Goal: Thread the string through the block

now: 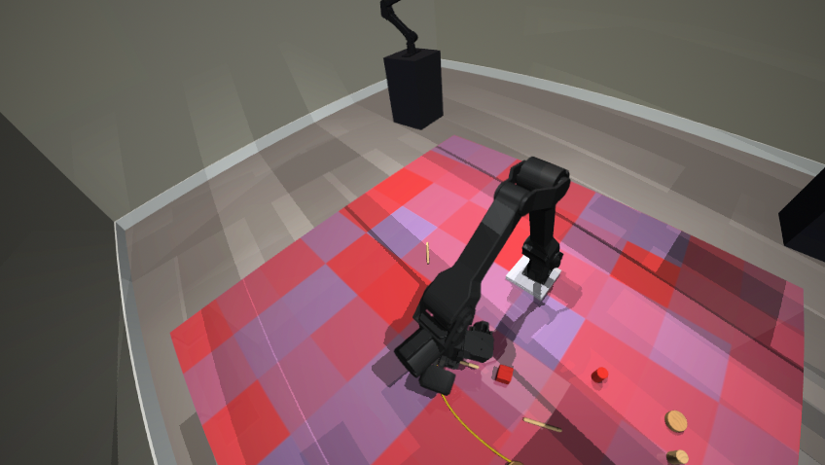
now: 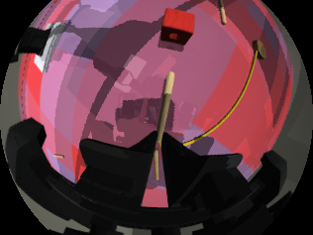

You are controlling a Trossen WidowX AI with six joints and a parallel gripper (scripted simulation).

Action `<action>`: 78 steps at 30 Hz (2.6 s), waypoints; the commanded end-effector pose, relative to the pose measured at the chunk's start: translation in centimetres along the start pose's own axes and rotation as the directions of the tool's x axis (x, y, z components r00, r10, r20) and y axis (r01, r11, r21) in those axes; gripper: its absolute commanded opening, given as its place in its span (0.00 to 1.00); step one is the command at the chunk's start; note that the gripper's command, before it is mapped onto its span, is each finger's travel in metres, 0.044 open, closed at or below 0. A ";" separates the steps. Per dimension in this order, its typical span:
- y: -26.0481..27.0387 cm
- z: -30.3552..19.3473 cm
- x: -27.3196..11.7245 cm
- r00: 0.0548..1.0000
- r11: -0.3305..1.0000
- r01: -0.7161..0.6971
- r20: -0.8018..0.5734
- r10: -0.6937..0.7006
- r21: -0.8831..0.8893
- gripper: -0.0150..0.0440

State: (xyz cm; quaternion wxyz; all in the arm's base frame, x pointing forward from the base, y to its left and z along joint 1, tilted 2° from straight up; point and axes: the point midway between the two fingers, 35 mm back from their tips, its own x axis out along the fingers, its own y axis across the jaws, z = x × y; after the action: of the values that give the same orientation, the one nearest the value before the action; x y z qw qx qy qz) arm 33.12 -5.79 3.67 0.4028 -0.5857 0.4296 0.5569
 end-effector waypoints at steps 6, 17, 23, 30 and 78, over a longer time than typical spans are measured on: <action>0.0 1.1 0.0 1.000 1.000 0.000 -0.003 0.000 0.004 0.25; 0.1 2.6 0.0 1.000 1.000 0.000 -0.002 0.000 0.005 0.25; 0.1 3.4 0.0 1.000 1.000 0.000 -0.003 0.000 0.005 0.25; 0.2 4.2 0.0 1.000 1.000 0.000 -0.004 0.000 0.005 0.25; 0.1 9.7 -0.1 1.000 1.000 -0.001 0.000 0.001 -0.001 0.46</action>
State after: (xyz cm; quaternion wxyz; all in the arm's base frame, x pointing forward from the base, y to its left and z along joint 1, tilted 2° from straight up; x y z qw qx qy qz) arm 29.99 3.40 3.21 0.4026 -0.5854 0.4302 0.5570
